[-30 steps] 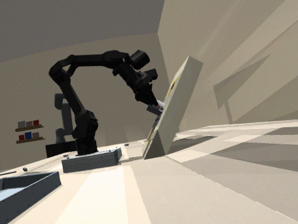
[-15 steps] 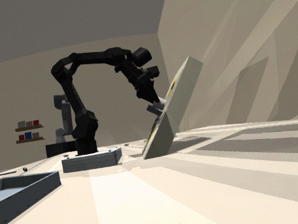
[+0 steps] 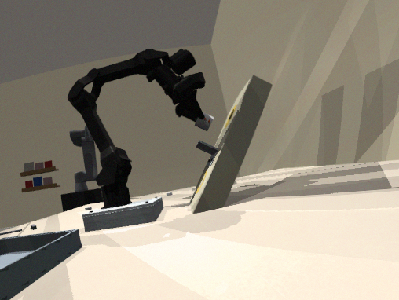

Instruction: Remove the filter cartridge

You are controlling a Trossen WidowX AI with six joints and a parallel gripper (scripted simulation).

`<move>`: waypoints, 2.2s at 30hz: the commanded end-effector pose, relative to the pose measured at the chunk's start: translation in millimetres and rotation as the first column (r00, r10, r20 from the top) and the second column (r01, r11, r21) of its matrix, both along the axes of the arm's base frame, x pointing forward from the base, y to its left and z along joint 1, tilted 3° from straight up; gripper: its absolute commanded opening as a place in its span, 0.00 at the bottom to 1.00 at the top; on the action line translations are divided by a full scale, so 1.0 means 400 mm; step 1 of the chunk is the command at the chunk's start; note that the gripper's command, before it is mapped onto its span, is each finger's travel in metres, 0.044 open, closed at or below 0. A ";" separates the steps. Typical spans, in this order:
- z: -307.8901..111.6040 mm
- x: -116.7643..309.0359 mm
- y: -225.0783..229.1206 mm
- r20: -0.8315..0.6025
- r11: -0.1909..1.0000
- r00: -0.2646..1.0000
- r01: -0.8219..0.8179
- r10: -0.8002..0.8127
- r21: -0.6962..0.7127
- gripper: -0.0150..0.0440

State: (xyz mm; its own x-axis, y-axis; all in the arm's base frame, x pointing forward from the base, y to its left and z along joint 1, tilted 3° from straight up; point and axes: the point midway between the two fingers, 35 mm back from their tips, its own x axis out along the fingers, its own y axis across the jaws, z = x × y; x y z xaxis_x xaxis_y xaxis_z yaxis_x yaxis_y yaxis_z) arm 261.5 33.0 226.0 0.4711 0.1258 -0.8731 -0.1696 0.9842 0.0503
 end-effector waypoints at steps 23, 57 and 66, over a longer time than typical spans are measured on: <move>0.061 -0.005 -0.143 0.010 1.000 1.000 -0.005 0.005 -0.003 0.25; 0.045 -0.120 -0.505 -0.018 0.764 0.763 0.645 -0.646 -0.031 0.25; 0.047 -0.204 -0.605 -0.015 0.563 0.563 0.826 -0.826 -0.040 0.25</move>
